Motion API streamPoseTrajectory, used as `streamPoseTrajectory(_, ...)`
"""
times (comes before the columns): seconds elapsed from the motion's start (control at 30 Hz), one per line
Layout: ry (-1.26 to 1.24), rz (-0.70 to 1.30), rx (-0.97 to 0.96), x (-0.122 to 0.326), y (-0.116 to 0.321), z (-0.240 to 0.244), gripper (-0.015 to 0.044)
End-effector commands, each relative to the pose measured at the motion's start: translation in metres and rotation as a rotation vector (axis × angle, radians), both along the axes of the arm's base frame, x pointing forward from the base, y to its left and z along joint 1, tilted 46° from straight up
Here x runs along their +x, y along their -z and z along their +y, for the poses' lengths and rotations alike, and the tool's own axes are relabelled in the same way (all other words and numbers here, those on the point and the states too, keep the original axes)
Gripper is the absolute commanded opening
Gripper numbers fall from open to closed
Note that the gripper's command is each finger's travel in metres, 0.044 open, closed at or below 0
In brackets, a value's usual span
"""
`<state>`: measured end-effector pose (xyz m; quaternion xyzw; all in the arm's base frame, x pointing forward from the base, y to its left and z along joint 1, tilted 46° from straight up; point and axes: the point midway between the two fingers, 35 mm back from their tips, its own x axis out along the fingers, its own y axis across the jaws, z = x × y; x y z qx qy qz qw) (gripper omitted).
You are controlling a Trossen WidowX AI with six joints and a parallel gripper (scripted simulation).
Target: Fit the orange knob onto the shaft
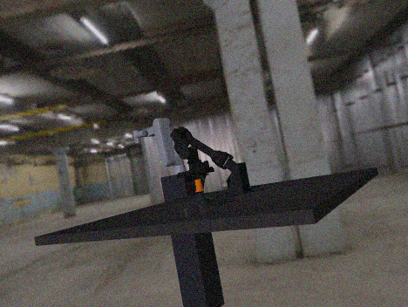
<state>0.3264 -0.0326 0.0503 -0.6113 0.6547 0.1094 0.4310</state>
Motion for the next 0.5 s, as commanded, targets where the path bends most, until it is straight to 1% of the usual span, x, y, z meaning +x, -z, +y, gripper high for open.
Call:
streamPoseTrajectory(0.0, -0.019, 0.013, -0.005, 0.0004, -0.0002, -0.0001, 0.0000)
streamPoseTrajectory(0.47, -0.019, 0.013, -0.005, 0.0007, 0.0006, -0.0031, 0.0000)
